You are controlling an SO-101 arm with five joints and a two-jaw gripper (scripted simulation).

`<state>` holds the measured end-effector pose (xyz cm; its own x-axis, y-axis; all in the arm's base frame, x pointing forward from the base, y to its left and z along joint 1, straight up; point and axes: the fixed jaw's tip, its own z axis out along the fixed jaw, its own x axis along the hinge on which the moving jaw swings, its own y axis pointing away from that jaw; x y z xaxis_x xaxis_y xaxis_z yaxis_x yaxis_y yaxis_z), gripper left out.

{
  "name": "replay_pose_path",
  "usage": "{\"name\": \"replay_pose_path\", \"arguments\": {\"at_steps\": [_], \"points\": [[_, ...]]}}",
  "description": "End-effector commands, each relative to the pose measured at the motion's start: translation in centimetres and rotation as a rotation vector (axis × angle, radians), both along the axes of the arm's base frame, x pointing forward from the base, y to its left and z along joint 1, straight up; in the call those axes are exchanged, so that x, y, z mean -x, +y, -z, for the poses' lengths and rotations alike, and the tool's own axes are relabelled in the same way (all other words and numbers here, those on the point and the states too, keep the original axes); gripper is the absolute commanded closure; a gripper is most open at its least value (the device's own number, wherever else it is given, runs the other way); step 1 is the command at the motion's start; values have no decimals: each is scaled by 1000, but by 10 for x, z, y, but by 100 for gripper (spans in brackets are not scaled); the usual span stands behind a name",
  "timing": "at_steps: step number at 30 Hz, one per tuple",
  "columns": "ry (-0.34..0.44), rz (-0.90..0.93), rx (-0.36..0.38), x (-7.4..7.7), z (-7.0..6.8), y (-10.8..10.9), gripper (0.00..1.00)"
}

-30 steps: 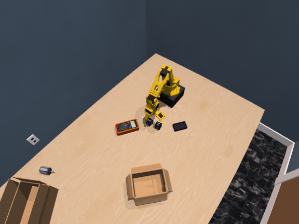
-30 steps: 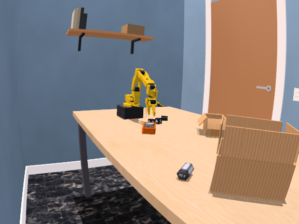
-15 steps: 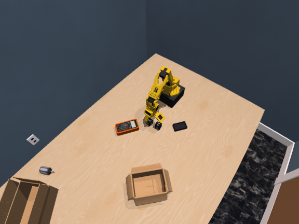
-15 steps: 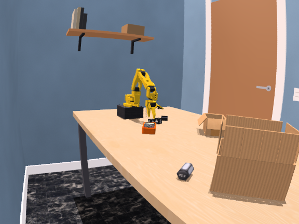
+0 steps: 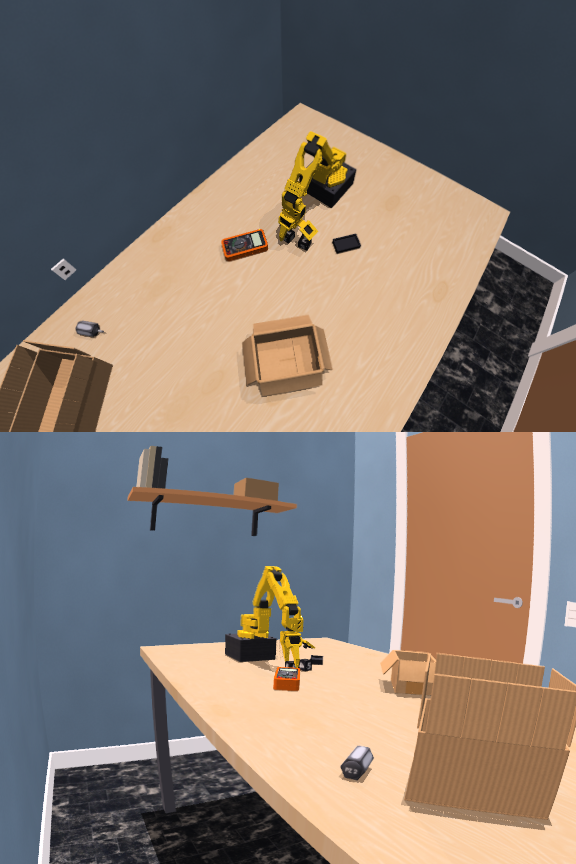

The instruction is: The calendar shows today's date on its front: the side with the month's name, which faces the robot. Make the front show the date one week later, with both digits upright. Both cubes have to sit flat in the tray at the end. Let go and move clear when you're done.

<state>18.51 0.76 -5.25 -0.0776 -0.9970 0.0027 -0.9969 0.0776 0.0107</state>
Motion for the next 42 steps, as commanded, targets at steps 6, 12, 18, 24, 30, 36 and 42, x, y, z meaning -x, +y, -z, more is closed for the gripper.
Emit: {"name": "replay_pose_path", "arguments": {"at_steps": [6,12,18,24,30,36,42], "points": [[9,0,-1,3,7,-2,65],[9,0,-1,3,8,-2,65],[9,0,-1,3,8,-2,65],[9,0,-1,2,8,-2,67],[9,0,-1,1,8,-2,68],[9,0,-1,-2,8,-2,72],[9,0,-1,-4,8,-2,75]]}}
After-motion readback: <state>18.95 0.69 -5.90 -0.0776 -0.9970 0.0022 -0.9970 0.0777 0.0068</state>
